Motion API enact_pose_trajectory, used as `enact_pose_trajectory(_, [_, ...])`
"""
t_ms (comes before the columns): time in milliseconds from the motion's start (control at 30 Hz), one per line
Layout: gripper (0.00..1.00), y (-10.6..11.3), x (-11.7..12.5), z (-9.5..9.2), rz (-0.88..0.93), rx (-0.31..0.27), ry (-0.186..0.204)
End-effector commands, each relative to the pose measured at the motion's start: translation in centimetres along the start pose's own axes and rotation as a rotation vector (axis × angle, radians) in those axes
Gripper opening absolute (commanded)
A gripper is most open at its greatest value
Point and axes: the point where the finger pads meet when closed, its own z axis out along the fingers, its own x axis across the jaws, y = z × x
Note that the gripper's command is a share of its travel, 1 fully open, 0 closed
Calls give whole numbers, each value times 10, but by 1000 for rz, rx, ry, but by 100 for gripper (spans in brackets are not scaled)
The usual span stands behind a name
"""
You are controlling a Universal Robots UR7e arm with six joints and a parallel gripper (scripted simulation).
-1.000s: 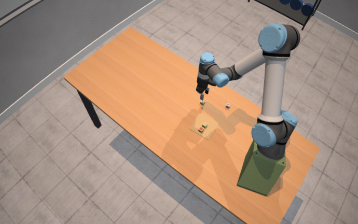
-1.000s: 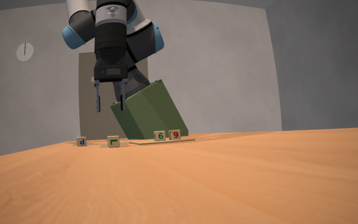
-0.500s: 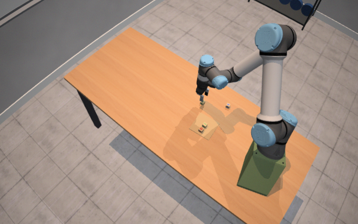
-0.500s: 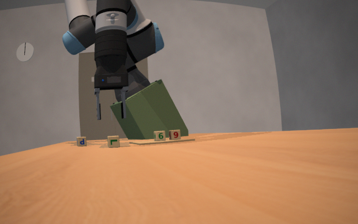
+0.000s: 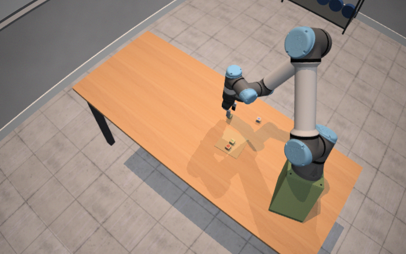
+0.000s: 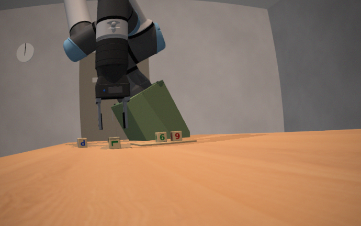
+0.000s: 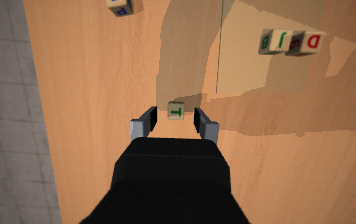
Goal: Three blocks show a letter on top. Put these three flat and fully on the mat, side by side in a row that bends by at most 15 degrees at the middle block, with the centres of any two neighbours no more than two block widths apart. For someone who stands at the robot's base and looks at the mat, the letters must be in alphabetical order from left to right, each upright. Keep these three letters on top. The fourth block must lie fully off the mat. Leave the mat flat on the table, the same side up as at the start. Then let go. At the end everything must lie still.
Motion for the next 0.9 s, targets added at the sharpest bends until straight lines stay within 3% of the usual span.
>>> enact_pose_trajectory(0, [100,0,-1,5,1,-2,-1])
enact_pose_trajectory(867, [100,2,-1,10,1,-4,-1])
